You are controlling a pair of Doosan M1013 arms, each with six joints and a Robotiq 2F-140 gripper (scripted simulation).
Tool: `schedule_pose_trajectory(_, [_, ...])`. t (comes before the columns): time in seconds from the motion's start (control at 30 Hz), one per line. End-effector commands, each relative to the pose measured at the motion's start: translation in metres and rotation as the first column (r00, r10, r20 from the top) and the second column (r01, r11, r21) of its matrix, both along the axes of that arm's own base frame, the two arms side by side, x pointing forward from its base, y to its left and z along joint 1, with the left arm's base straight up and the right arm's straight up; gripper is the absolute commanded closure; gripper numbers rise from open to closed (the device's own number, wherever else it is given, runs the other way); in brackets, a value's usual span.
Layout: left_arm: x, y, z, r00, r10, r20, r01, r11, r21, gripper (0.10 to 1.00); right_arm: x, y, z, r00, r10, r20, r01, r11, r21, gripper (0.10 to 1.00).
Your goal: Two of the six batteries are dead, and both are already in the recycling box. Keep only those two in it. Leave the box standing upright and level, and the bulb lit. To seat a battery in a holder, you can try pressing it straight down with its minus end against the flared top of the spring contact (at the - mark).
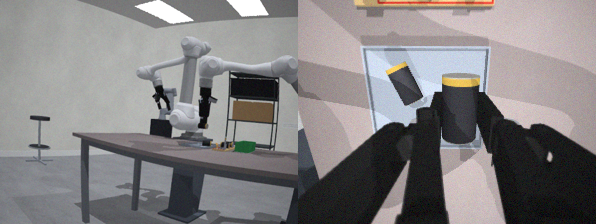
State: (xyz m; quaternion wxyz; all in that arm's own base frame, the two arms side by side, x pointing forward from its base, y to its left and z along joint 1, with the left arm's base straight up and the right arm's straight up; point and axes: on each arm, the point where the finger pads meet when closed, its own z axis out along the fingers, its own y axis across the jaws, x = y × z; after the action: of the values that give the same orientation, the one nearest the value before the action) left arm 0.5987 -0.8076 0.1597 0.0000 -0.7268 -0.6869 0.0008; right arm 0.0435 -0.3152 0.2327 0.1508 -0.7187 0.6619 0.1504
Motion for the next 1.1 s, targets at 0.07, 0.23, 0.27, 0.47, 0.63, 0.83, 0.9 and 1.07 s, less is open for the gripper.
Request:
schedule_pose_trajectory(0.07, [-0.002,-0.001,0.002,1.0,0.006,0.004,-0.006,1.0,0.001,0.854,0.0,0.004,0.0,1.0,-0.001,0.004,0.0,1.0,0.007,0.098])
schedule_pose_trajectory(0.23, [0.004,0.016,0.003,1.0,0.002,0.006,-0.002,1.0,-0.002,0.854,0.0,0.004,0.0,1.0,-0.001,0.004,0.0,1.0,0.007,0.098])
schedule_pose_trajectory(0.27, [0.006,0.025,0.002,1.0,0.002,0.006,-0.002,1.0,-0.002,0.854,0.0,0.004,0.0,1.0,-0.001,0.004,0.0,1.0,0.007,0.098])
schedule_pose_trajectory(0.47, [0.019,0.108,0.002,1.0,0.002,0.005,-0.002,1.0,-0.002,0.854,0.0,0.004,0.0,1.0,-0.001,0.004,0.0,1.0,0.007,0.098])
schedule_pose_trajectory(0.63, [0.026,0.15,0.002,1.0,0.002,0.004,-0.002,1.0,-0.003,0.854,0.0,0.004,0.0,1.0,-0.001,0.004,0.0,1.0,0.007,0.098])
schedule_pose_trajectory(0.83, [0.027,0.156,0.002,1.0,0.002,0.004,-0.002,1.0,-0.003,0.854,0.0,0.004,0.0,1.0,-0.001,0.004,0.0,1.0,0.007,0.098])
schedule_pose_trajectory(0.9, [0.026,0.156,0.002,1.0,0.002,0.003,-0.002,1.0,-0.001,0.854,0.0,0.004,0.0,1.0,-0.001,0.004,0.0,1.0,0.007,0.098])
schedule_pose_trajectory(1.07, [0.027,0.154,0.002,1.0,0.002,0.003,-0.002,1.0,-0.001,0.854,0.0,0.004,0.0,1.0,-0.001,0.004,0.0,1.0,0.007,0.098])
